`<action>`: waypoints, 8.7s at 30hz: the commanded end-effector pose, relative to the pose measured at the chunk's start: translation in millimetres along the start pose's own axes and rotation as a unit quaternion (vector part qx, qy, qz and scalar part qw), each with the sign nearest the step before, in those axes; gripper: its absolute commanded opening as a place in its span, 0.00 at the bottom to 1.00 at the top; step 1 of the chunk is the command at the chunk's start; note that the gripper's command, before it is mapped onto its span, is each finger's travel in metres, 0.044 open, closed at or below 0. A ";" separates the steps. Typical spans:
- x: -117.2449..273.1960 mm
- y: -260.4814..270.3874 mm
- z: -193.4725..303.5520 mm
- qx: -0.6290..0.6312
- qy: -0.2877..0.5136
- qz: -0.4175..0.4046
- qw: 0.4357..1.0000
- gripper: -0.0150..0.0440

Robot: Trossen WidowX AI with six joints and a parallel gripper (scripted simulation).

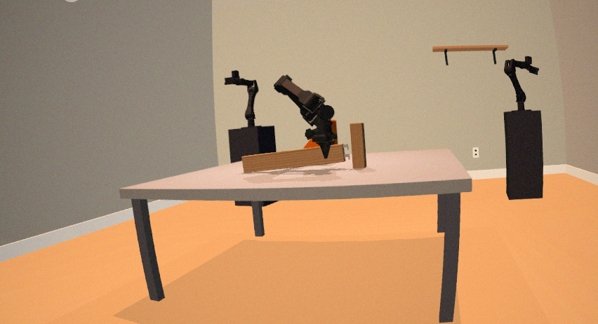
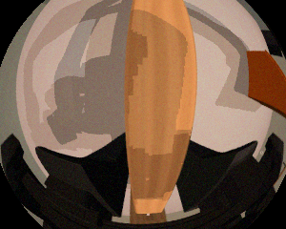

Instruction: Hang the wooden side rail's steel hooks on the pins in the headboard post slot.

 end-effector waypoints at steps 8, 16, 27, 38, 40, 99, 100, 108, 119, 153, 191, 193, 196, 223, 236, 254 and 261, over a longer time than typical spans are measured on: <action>4.9 -0.6 4.5 0.002 0.003 -0.004 1.000 0.25; 4.0 -0.7 5.4 0.002 0.003 -0.004 1.000 0.25; 4.3 0.2 6.4 0.002 0.003 -0.004 1.000 0.25; 4.9 -0.3 7.6 0.002 0.003 -0.004 1.000 0.25; 4.7 -0.4 7.8 0.002 0.003 -0.004 1.000 0.25; 4.3 -0.1 14.0 0.002 0.003 -0.005 1.000 0.25; 4.4 0.0 14.1 0.002 0.003 -0.005 1.000 0.25; 5.2 -0.5 14.9 0.002 0.003 -0.005 1.000 0.25; 4.3 -0.7 16.1 0.002 0.003 -0.005 1.000 0.25; 4.6 0.0 19.5 0.002 0.003 -0.005 1.000 0.25; 5.3 -1.0 23.4 0.002 0.003 -0.005 1.000 0.25; 5.1 -1.2 23.7 0.002 0.003 -0.005 1.000 0.25; 4.8 -1.0 24.0 0.002 0.003 -0.005 1.000 0.25; 4.8 -1.0 26.7 0.002 0.003 -0.005 1.000 0.25; 5.2 -0.2 28.0 0.002 0.003 -0.005 1.000 0.25; 4.5 -0.7 30.0 0.002 0.003 -0.005 1.000 0.25; 5.0 -0.2 30.5 0.002 0.003 -0.005 1.000 0.25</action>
Point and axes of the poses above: the point midway between the two fingers, 35 mm back from their tips, its own x axis back along the fingers, its own y axis across the jaws, z = x × y, the point moved 6 cm from there along x, back along the fingers, and after that the axes turned 1 degree about -x, right-handed, at the moved point
